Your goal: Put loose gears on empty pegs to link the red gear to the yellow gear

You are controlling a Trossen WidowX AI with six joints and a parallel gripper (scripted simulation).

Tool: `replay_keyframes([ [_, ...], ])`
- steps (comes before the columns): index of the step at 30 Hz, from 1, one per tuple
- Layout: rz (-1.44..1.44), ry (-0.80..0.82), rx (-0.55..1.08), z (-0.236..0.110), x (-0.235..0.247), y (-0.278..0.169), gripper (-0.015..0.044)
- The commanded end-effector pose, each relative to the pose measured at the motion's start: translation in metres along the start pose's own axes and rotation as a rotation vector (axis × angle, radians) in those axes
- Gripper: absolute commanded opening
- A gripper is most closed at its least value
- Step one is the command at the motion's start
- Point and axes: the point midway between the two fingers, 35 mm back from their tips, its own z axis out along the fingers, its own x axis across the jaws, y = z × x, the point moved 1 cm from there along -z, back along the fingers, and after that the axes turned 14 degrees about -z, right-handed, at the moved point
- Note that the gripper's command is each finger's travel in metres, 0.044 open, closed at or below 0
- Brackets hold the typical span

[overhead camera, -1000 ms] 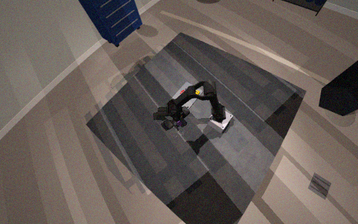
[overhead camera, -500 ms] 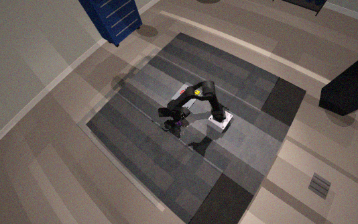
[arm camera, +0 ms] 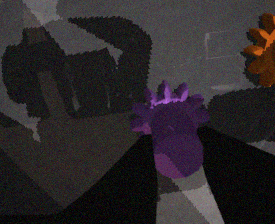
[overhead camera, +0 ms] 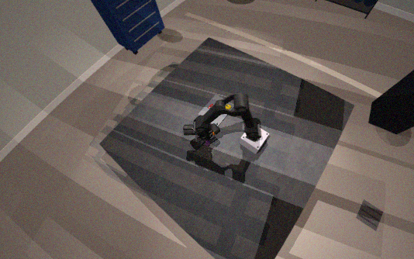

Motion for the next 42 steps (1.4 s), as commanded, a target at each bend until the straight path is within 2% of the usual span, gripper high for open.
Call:
replay_keyframes([
  [1, 0.004, 0.001, 0.004, 0.000, 0.000, -0.001, 0.0000],
  [42, 0.006, 0.004, -0.001, -0.111, 0.008, 0.014, 0.0000],
])
